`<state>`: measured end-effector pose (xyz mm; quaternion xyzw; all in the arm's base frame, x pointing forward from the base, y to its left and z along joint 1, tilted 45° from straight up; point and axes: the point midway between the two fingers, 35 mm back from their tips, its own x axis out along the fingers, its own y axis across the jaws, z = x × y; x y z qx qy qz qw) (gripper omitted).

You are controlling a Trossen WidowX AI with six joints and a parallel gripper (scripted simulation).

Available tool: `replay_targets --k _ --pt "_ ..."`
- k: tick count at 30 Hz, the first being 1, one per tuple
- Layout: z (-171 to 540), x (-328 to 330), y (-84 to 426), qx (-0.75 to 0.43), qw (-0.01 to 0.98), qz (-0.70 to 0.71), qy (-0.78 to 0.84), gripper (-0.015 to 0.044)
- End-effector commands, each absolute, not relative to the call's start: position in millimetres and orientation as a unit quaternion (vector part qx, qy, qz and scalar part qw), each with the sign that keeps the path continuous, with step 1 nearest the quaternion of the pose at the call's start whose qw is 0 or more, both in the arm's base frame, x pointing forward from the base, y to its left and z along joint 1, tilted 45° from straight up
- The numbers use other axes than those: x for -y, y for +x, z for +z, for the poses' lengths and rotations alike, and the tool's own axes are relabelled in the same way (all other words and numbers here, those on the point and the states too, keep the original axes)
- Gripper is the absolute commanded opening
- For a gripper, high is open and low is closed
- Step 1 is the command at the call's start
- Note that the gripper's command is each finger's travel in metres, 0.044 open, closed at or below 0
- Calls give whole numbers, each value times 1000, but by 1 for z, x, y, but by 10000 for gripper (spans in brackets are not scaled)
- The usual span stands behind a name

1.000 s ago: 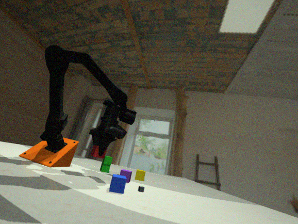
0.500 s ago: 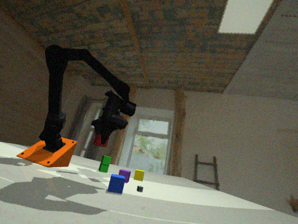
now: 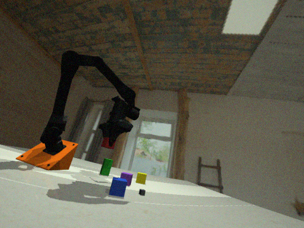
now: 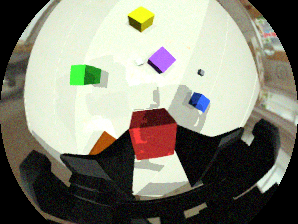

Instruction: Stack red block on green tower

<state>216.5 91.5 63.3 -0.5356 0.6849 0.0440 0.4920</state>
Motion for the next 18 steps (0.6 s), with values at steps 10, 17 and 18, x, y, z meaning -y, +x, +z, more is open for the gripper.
replay_targets --k 10,17,18 --pt "14 -148 207 -685 496 47 -531 0" --pt "-15 -174 195 -685 496 46 -531 0" --pt "-19 -177 193 -685 496 45 -531 0"
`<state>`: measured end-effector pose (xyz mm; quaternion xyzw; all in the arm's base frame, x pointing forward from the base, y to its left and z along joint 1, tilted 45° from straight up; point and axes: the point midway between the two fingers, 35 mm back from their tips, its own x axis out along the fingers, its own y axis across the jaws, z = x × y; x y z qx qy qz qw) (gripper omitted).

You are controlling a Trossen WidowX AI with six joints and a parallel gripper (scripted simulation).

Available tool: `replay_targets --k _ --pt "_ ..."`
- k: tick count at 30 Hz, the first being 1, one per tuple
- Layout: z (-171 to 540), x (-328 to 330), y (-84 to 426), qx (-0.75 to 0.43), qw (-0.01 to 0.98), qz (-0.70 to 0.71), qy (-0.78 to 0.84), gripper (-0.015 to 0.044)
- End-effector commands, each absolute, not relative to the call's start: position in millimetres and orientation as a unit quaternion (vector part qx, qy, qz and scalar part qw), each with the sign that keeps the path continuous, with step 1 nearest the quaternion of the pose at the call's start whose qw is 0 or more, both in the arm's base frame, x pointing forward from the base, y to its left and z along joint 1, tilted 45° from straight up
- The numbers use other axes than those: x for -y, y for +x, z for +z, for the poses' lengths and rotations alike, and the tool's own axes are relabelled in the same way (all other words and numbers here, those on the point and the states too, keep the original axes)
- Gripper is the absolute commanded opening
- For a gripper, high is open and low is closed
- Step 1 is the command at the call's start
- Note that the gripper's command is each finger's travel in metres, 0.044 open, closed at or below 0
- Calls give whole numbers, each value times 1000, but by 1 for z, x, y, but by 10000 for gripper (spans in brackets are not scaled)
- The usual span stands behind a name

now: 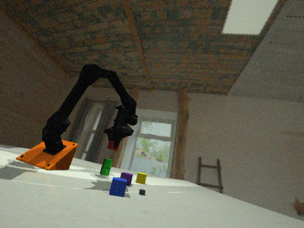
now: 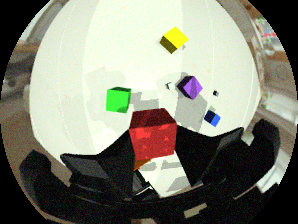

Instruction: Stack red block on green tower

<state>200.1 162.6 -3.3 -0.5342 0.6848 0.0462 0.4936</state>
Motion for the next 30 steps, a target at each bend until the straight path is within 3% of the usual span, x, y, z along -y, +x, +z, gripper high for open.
replay_targets --k 1,30 --pt "-23 -180 191 -685 496 45 -531 0" --pt "-74 -165 177 -685 495 41 -532 0"
